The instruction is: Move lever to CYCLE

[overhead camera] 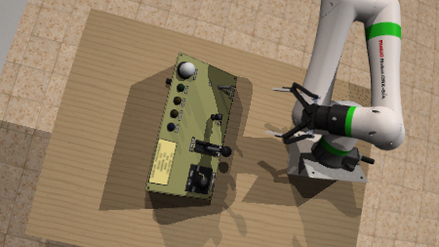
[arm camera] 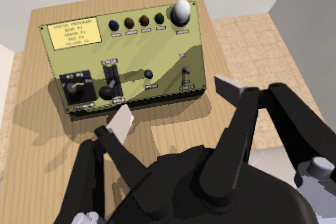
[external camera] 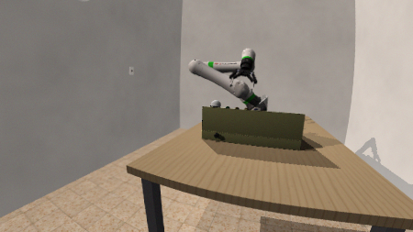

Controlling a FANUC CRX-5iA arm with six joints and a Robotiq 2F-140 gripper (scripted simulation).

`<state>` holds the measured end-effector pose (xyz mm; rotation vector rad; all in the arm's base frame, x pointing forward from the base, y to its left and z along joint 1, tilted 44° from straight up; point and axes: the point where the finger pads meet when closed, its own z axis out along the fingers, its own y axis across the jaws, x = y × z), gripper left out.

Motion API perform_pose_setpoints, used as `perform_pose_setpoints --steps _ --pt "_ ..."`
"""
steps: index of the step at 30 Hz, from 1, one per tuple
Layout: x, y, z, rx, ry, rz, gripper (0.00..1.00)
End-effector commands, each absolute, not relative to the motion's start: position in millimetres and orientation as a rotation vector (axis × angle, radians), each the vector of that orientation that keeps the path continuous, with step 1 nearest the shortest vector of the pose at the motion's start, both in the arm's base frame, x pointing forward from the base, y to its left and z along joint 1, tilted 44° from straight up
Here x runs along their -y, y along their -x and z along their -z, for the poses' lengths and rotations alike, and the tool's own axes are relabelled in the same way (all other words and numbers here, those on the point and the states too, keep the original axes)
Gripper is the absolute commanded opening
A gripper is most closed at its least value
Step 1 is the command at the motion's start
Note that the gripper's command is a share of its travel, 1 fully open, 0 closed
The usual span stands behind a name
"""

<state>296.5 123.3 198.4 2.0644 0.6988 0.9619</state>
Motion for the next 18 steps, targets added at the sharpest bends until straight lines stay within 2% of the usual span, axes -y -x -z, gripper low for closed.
perform_pose_setpoints --steps 1,14,18 --pt "-126.9 -291.7 -203.0 -0.699 -2.065 -0.962 1.00" --pt "-130.9 -289.1 -205.1 -0.695 -2.068 -0.959 1.00" --pt "-158.7 -295.9 -187.4 -0.641 -2.119 -0.906 1.00"
